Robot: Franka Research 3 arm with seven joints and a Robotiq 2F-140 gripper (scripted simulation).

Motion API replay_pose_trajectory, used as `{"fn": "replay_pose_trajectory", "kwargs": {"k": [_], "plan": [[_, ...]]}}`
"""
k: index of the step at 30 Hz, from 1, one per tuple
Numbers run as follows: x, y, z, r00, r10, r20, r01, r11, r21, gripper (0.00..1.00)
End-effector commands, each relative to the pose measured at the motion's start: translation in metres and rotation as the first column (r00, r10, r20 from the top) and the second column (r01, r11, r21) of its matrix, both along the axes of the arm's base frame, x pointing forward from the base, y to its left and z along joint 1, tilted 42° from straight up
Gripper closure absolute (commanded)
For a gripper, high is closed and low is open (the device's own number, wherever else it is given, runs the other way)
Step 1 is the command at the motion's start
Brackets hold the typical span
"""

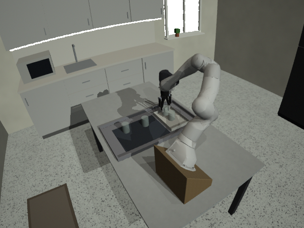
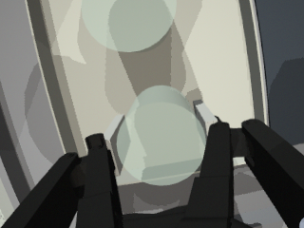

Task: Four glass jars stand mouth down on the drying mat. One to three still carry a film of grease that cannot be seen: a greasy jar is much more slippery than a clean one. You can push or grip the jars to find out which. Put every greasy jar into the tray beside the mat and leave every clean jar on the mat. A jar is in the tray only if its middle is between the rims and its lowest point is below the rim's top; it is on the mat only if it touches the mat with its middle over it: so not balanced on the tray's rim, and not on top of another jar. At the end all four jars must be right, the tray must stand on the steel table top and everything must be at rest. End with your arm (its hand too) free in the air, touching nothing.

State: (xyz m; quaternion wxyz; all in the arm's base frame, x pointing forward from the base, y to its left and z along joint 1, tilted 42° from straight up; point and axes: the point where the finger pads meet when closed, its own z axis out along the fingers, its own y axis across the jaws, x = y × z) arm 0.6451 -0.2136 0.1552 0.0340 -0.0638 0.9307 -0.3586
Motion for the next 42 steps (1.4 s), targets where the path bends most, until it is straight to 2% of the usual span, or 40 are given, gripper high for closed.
{"fn": "replay_pose_trajectory", "kwargs": {"k": [1,11,12,33,42], "plan": [[0.004,0.0,0.002,1.0,0.003,0.011,-0.003,1.0,0.001,1.0],[0.005,0.001,0.003,1.0,0.003,0.011,-0.003,1.0,0.001,1.0],[0.005,0.001,0.003,1.0,0.003,0.011,-0.003,1.0,0.001,0.0],[0.005,0.001,0.003,1.0,0.003,0.011,-0.003,1.0,0.001,0.0],[0.001,0.024,0.029,1.0,0.003,0.011,-0.003,1.0,0.001,0.0]]}}
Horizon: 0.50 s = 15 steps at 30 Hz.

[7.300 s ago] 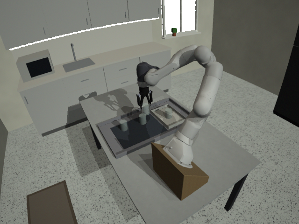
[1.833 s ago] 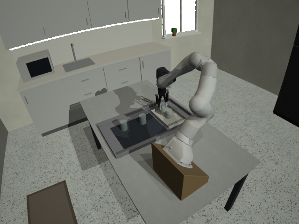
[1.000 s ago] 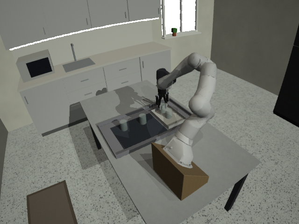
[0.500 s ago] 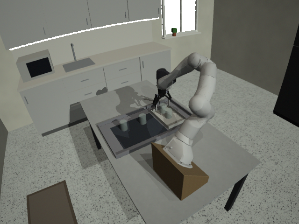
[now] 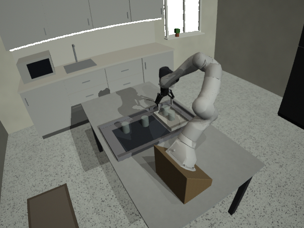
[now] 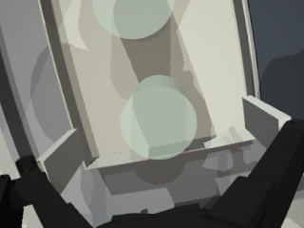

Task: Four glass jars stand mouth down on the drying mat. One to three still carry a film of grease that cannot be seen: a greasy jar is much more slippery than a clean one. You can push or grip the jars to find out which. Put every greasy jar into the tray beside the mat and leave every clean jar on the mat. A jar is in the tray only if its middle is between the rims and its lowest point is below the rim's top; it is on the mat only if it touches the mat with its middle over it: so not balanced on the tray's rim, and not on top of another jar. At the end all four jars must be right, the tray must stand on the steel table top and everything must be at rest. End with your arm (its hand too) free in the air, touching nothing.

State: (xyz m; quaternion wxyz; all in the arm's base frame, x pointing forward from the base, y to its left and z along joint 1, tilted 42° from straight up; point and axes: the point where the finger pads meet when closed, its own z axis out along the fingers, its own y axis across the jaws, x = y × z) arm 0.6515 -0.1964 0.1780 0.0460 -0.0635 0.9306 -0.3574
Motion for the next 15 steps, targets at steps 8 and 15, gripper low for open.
{"fn": "replay_pose_trajectory", "kwargs": {"k": [8,15], "plan": [[-0.008,0.022,0.024,1.0,-0.005,-0.011,0.005,1.0,-0.003,0.0],[-0.011,0.041,0.044,1.0,-0.005,-0.011,0.005,1.0,-0.003,0.0]]}}
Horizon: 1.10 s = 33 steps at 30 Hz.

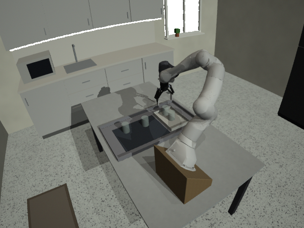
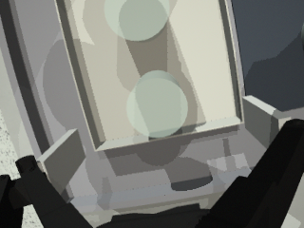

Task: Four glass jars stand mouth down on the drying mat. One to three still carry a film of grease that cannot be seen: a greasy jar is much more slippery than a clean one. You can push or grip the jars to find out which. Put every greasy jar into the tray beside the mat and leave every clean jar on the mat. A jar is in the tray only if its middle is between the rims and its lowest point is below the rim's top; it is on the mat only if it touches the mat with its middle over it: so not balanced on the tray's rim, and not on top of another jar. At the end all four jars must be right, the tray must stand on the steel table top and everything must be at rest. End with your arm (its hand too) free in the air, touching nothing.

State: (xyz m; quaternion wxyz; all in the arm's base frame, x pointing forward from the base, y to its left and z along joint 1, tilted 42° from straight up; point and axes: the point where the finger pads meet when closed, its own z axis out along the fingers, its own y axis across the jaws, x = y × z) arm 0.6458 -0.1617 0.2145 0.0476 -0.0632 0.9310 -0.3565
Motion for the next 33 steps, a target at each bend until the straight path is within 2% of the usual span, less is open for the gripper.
{"fn": "replay_pose_trajectory", "kwargs": {"k": [1,7,22,25,27,33], "plan": [[-0.006,0.009,0.01,1.0,-0.006,-0.015,0.006,1.0,-0.005,0.0],[-0.009,0.024,0.028,1.0,-0.006,-0.015,0.006,1.0,-0.005,0.0],[-0.009,0.024,0.028,1.0,-0.006,-0.015,0.006,1.0,-0.005,0.0],[-0.012,0.042,0.011,1.0,-0.006,-0.015,0.006,1.0,-0.005,0.0],[-0.012,0.042,0.011,1.0,-0.006,-0.015,0.006,1.0,-0.005,0.0],[-0.019,0.078,-0.022,1.0,-0.006,-0.015,0.006,1.0,-0.005,0.0]]}}
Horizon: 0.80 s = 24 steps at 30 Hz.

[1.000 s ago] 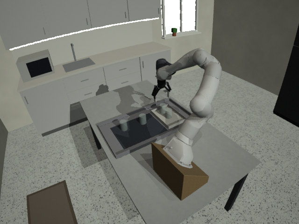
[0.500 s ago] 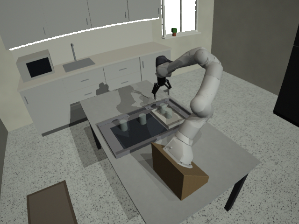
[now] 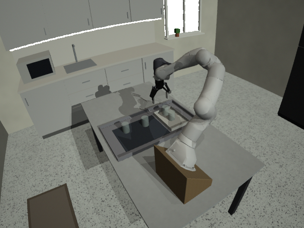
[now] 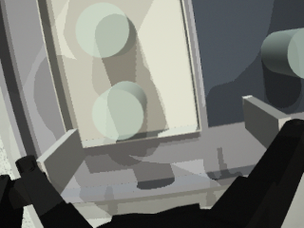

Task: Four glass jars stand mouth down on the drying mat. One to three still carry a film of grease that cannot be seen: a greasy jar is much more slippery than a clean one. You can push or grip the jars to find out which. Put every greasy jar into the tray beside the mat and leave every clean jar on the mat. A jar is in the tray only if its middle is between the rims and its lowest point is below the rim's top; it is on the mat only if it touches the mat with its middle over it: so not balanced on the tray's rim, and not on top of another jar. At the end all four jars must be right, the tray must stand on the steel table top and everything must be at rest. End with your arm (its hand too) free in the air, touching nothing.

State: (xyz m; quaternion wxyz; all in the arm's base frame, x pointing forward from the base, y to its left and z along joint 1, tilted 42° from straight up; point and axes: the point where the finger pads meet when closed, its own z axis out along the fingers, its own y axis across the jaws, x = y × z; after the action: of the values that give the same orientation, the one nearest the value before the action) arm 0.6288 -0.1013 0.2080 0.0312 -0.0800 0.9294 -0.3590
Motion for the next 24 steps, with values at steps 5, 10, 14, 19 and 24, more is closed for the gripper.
{"fn": "replay_pose_trajectory", "kwargs": {"k": [5,10,14,19,24], "plan": [[-0.008,0.048,-0.043,0.999,-0.026,0.028,0.025,1.0,0.005,0.0],[-0.013,0.071,-0.066,0.999,-0.026,0.028,0.025,1.0,0.005,0.0],[-0.017,0.089,-0.082,0.999,-0.026,0.028,0.025,1.0,0.005,0.0],[-0.023,0.119,-0.11,0.999,-0.026,0.028,0.025,1.0,0.005,0.0],[-0.029,0.149,-0.138,0.999,-0.026,0.028,0.025,1.0,0.005,0.0]]}}
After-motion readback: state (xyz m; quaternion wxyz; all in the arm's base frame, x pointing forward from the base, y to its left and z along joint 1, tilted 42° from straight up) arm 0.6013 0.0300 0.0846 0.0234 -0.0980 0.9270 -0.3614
